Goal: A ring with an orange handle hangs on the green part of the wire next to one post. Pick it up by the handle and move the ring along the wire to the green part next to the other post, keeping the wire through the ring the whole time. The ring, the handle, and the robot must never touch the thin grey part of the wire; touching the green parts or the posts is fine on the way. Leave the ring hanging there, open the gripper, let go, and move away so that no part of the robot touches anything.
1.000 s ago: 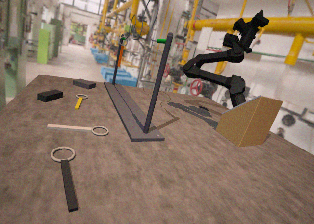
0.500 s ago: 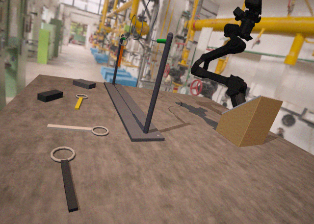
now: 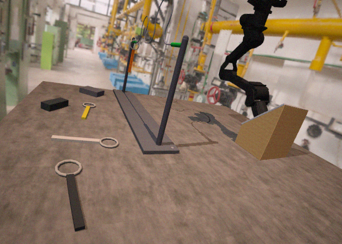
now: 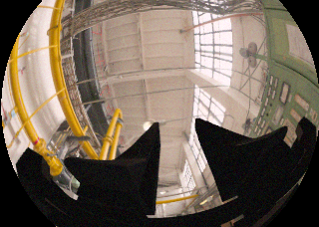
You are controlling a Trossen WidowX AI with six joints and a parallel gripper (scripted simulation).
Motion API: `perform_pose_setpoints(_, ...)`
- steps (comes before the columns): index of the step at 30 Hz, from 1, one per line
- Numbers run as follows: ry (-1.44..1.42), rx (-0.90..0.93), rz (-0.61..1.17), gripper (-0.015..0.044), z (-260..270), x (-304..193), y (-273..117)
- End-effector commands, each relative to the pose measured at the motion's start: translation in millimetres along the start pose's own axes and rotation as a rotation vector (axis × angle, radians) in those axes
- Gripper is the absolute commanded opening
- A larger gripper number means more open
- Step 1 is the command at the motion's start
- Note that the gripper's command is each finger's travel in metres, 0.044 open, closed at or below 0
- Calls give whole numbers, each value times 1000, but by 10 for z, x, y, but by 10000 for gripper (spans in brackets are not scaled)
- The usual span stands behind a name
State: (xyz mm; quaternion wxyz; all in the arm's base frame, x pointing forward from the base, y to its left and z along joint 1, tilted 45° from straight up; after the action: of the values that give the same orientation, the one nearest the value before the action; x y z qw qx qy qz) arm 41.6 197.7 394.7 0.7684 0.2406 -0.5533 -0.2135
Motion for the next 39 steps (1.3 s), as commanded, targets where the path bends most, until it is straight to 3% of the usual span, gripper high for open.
perform_pose_setpoints(1, -128, -57, -1, 160, -208, 132, 67)
perform_pose_setpoints(20, -653, -369, 82, 160, -1200, 879, -35)
perform_pose_setpoints(39, -1088, -716, 257, 160, -1821, 1940, -755)
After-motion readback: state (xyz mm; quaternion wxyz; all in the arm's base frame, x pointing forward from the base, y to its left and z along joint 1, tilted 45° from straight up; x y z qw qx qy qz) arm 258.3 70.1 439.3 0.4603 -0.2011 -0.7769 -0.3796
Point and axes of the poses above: the point midway between the two fingers, 35 mm back from their tips, its own y axis out along the fingers, its own z axis across the jaws, x = y × z, the point moved 10 cm from there along -y, back along the fingers, and after that the axes turned 15 degrees about y, right-handed, at the moved point
